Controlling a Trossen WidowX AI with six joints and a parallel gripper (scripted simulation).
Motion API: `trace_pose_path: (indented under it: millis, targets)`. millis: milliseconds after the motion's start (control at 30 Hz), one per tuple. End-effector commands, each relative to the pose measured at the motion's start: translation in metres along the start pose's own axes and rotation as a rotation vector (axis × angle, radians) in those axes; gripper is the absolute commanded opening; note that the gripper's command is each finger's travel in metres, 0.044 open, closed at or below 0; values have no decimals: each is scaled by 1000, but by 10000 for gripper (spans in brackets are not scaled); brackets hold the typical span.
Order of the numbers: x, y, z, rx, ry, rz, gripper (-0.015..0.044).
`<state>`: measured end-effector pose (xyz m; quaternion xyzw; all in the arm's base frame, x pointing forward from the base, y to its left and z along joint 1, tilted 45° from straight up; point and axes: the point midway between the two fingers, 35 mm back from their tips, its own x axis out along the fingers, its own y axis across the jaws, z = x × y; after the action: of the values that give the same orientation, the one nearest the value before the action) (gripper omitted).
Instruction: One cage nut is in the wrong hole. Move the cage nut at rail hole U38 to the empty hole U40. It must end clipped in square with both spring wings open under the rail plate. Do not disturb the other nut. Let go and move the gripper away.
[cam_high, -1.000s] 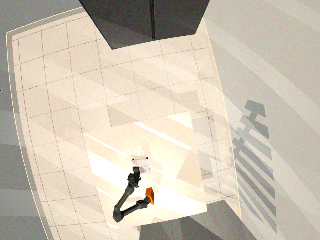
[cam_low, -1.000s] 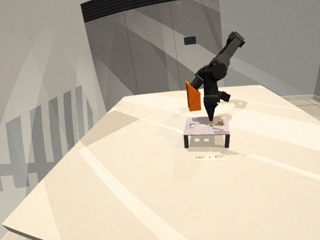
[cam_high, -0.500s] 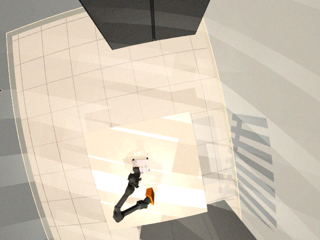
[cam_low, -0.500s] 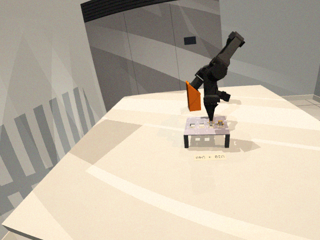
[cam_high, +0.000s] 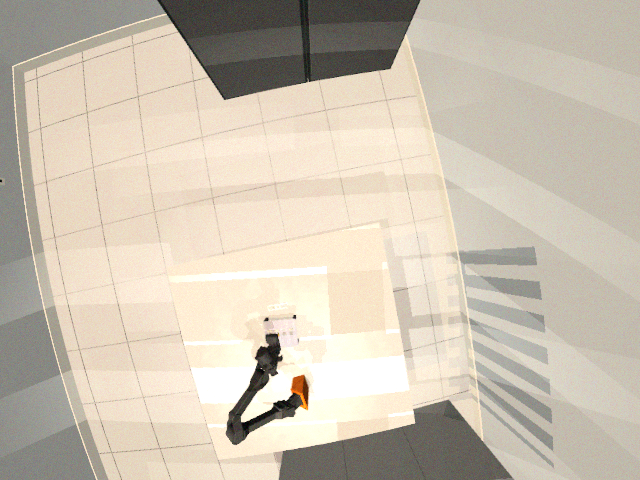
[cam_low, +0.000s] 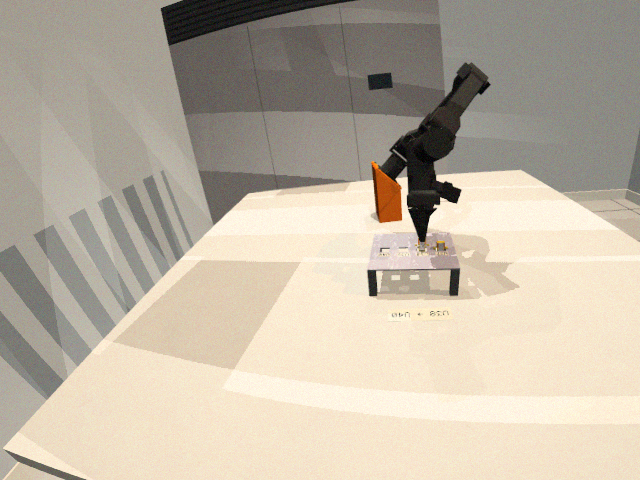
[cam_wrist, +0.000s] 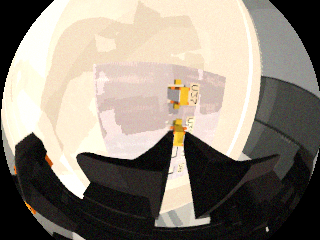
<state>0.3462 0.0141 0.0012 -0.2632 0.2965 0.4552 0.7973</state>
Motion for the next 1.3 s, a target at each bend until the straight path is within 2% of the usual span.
trace_pose_path:
  millis: [0, 1267]
  targets:
    - [-1, -1, 1, -5, -5, 2, 30]
    - [-2, -3, 1, -5, -4, 32, 30]
